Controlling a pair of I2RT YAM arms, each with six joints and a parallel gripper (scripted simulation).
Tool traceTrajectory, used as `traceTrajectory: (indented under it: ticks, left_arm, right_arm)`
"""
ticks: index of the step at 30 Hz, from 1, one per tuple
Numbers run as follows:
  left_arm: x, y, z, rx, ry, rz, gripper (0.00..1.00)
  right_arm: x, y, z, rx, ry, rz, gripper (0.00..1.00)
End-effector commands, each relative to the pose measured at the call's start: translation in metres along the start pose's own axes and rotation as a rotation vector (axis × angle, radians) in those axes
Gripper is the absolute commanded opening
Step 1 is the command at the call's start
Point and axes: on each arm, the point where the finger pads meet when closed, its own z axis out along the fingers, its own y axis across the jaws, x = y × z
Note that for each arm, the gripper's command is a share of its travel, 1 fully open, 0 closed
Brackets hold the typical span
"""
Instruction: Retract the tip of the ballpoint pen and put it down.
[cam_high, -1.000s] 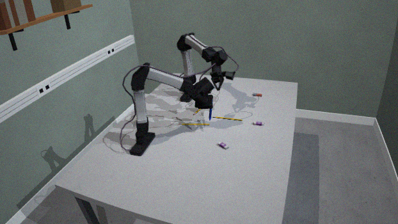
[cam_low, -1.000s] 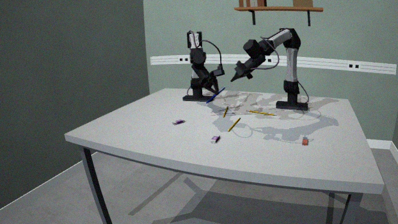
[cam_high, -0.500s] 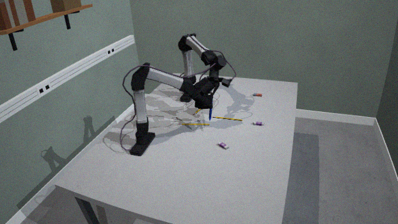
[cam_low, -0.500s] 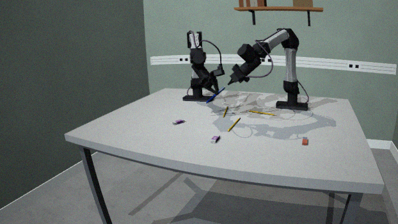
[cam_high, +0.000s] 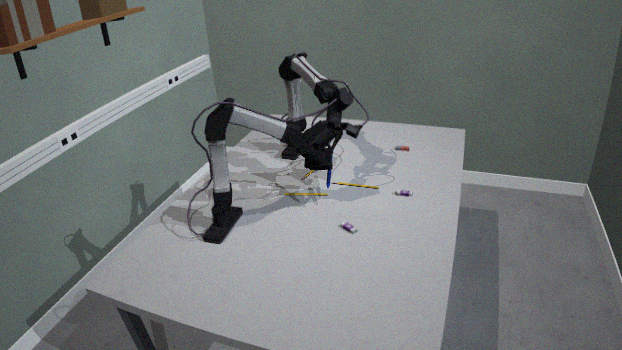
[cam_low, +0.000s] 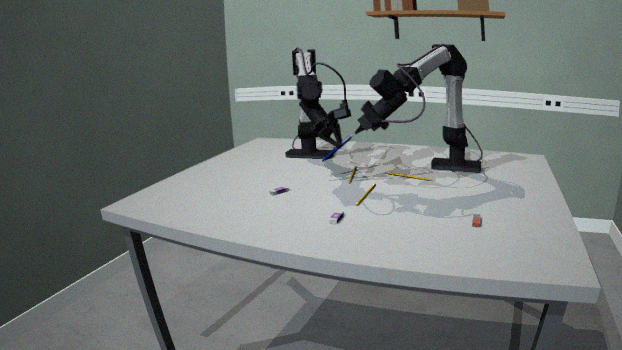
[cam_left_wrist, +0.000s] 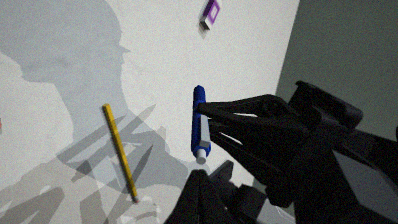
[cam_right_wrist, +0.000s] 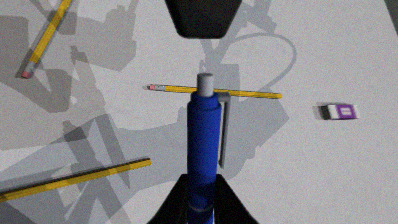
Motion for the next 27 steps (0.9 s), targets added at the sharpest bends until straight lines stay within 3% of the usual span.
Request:
traceTrajectory:
  ticks: [1,27]
  left_arm:
    - [-0.003,0.003,0.006,-0.015,-0.004,-0.012,0.01]
    - [0.001,0.01,0.02,-0.024,0.004,-0.015,0.01]
  right_arm:
    - [0.002,-0.001,0.006,-0.012,-0.001,0.0,0.14]
    - [0.002,-0.001,0.006,-0.012,-0.001,0.0,0.14]
